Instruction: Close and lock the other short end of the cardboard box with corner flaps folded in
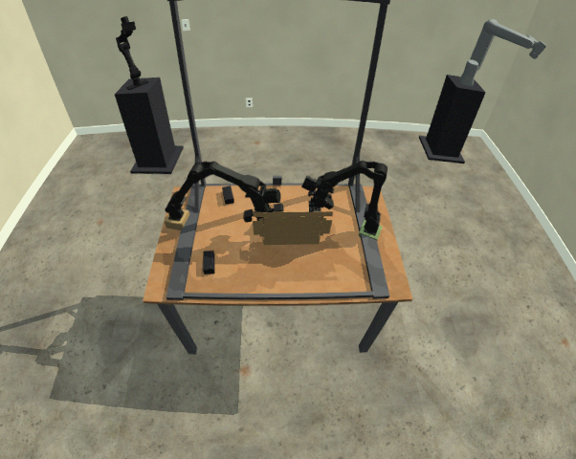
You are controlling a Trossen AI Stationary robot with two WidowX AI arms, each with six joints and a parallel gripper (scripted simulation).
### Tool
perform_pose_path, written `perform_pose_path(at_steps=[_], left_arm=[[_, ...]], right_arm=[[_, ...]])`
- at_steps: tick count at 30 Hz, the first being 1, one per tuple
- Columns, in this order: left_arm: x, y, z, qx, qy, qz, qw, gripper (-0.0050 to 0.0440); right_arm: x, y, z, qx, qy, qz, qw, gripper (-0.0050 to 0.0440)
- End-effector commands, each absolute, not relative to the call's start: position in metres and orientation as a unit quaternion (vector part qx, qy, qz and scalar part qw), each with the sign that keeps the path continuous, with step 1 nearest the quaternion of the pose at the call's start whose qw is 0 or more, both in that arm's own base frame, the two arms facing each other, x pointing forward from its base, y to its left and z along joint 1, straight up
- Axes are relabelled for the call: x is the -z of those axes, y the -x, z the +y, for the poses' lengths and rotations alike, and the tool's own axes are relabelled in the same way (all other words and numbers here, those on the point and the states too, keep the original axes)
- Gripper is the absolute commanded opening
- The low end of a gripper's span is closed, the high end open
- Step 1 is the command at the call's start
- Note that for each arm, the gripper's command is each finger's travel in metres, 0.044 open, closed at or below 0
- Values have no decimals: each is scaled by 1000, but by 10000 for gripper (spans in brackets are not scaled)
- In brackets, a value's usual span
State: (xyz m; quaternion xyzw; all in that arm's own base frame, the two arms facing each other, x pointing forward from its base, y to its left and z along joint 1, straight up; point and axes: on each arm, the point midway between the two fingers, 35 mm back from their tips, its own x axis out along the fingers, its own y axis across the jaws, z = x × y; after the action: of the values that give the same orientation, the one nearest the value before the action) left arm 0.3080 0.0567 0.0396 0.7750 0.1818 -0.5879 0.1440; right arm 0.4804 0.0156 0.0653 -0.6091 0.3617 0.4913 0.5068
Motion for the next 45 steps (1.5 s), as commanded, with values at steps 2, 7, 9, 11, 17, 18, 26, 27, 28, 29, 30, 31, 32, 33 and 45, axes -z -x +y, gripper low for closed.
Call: perform_pose_path(at_steps=[2,7,9,11,17,18,26,27,28,29,30,31,32,33,45], left_arm=[[-43,-310,57,584,-779,179,144,5],[-43,-310,57,584,-779,179,144,5],[-43,-310,57,584,-779,179,144,5],[-43,-310,57,584,-779,179,144,5],[-43,-310,57,584,-779,179,144,5],[-43,-310,57,584,-779,179,144,5],[-43,-310,57,584,-779,179,144,5],[-43,-310,57,584,-779,179,144,5],[-43,-310,57,584,-779,179,144,5],[-43,-310,57,584,-779,179,144,5],[-43,-310,57,584,-779,179,144,5],[-43,-310,57,584,-779,179,144,5],[-43,-310,57,584,-779,179,144,5],[-43,-310,57,584,-779,179,144,5],[-43,-310,57,584,-779,179,144,5]], right_arm=[[-69,-490,17,-482,614,357,512,0],[-65,-492,17,-482,614,357,512,0],[-63,-493,17,-482,614,357,512,0],[-61,-494,18,-482,614,357,512,0],[-55,-497,18,-482,614,357,512,0],[-53,-497,18,-482,614,357,512,0],[-46,-499,19,-483,614,357,512,0],[-45,-499,19,-483,614,357,512,0],[-44,-499,19,-483,614,357,512,0],[-43,-499,19,-483,614,357,512,0],[-41,-499,19,-483,614,357,512,0],[-40,-499,19,-483,614,357,512,0],[-39,-499,19,-483,614,357,512,0],[-38,-499,19,-483,614,357,512,0],[-26,-498,18,-482,614,358,512,0]])
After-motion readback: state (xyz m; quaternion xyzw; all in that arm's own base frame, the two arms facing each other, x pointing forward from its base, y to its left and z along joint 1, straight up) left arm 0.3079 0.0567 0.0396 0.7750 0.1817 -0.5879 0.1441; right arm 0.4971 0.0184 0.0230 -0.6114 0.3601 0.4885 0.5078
